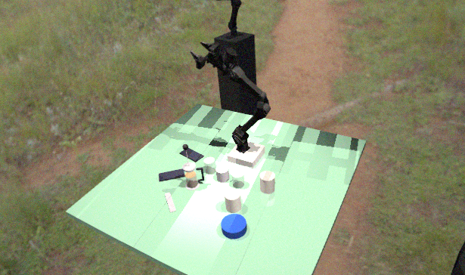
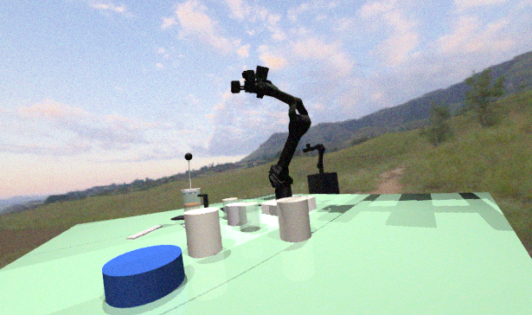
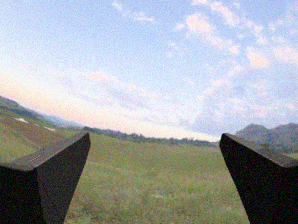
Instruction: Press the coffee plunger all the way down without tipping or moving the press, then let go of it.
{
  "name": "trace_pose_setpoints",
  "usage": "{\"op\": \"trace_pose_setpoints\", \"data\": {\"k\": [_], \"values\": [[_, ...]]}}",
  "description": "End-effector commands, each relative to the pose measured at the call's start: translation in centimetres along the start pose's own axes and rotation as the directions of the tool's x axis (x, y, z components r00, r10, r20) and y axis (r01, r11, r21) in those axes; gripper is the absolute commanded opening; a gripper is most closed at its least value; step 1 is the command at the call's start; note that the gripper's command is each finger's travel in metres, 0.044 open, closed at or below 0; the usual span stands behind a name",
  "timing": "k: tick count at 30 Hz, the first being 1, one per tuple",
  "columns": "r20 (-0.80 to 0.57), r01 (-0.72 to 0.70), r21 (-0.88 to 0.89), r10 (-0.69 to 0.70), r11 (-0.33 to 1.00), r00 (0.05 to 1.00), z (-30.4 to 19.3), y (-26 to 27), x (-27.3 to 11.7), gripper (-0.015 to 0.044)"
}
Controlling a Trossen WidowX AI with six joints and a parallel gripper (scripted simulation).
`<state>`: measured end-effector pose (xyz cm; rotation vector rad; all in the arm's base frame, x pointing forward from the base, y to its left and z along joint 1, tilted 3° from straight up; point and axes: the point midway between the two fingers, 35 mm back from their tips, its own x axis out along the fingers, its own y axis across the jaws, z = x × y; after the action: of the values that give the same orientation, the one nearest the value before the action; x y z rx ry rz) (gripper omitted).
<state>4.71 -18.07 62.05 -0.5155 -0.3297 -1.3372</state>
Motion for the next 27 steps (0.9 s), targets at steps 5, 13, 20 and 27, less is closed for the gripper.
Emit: {"op": "trace_pose_setpoints", "data": {"k": [5, 13, 20, 27], "values": [[-0.18, -0.359, 0.217, 0.399, 0.908, 0.899, -7.0, 10.6, 0.2, 0.044], [-0.269, -0.626, 0.378, 0.728, 0.682, 0.63, -11.1, 21.3, -5.0, 0.044], [-0.325, -0.757, 0.493, 0.898, 0.429, 0.298, -13.5, 29.0, -13.3, 0.044], [-0.358, -0.794, 0.553, 0.933, 0.252, 0.047, -14.9, 32.1, -20.2, 0.044]]}}
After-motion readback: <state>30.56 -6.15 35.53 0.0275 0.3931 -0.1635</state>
